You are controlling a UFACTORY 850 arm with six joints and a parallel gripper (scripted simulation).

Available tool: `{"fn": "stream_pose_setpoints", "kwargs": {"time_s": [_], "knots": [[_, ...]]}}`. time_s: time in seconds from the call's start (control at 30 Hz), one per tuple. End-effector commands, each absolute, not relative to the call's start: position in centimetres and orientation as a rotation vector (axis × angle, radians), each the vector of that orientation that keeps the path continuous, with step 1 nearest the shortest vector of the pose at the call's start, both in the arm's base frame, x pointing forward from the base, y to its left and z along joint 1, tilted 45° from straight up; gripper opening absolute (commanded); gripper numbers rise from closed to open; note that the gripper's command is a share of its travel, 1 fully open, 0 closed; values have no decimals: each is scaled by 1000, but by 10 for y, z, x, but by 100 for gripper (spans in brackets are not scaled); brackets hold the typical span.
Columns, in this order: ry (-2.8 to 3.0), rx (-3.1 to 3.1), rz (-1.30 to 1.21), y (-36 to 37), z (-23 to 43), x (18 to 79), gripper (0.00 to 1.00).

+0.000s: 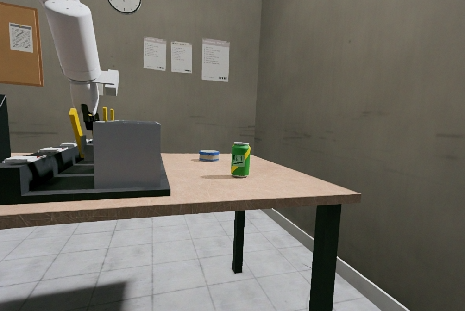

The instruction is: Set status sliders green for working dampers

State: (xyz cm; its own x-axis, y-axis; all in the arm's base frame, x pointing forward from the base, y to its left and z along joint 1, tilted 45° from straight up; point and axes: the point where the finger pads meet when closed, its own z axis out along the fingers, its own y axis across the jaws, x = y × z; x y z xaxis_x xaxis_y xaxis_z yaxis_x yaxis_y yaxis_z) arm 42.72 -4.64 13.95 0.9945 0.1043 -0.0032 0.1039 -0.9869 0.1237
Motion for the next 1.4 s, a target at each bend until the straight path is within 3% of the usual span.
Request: {"fn": "stream_pose_setpoints", "kwargs": {"time_s": [0.0,0.33,0.83,1.37], "knots": [[159,3013,6,-46,140,428,19],[159,3013,6,-46,140,428,19],[159,3013,6,-46,140,428,39],[159,3013,7,-46,143,428,39]]}}
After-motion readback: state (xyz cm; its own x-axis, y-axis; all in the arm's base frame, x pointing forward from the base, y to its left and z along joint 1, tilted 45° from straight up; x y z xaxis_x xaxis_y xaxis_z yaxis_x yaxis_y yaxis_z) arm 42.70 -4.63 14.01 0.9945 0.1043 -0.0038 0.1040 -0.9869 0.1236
